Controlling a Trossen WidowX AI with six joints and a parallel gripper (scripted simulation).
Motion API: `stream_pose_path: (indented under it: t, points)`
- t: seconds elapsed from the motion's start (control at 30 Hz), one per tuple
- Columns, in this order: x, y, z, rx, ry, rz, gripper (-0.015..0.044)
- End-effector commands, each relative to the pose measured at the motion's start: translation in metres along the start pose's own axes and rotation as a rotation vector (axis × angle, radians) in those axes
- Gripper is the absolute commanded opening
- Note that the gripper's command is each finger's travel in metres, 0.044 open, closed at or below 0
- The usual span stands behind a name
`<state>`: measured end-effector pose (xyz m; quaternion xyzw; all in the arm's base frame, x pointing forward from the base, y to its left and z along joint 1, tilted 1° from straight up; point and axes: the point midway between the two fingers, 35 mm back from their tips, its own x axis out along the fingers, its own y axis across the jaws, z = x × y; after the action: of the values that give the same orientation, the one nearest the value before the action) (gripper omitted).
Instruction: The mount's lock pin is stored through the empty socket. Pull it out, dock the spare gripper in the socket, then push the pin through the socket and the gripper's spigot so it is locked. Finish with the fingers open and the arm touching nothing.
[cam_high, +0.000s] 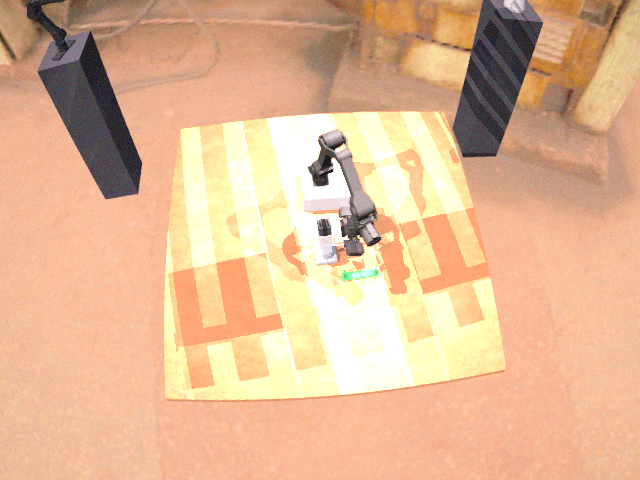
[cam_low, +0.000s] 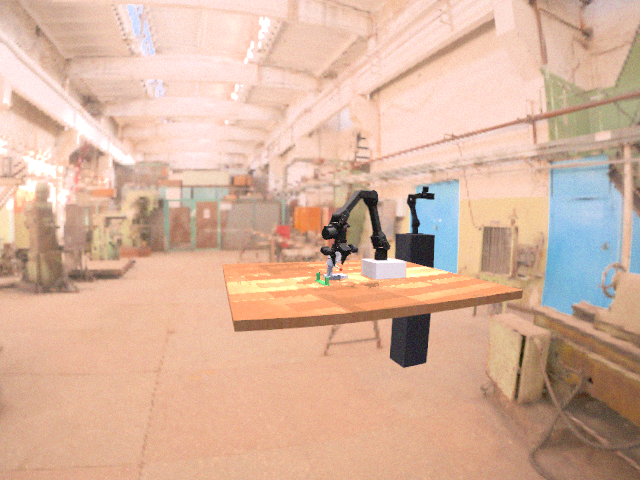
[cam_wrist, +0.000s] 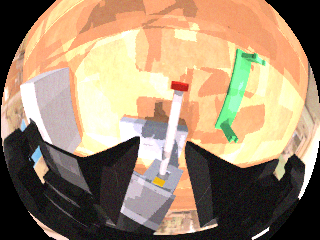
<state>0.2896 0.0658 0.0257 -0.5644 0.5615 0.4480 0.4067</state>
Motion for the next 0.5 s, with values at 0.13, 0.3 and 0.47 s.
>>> stream_pose_path:
  t: [0.13, 0.3, 0.47]
  points:
    - [-0.018, 0.001, 0.008, -0.003, 0.002, 0.001, 0.02]
    - [-0.03, 0.002, 0.013, -0.007, 0.006, 0.003, 0.02]
    - [-0.041, 0.003, 0.017, -0.012, 0.011, 0.005, 0.02]
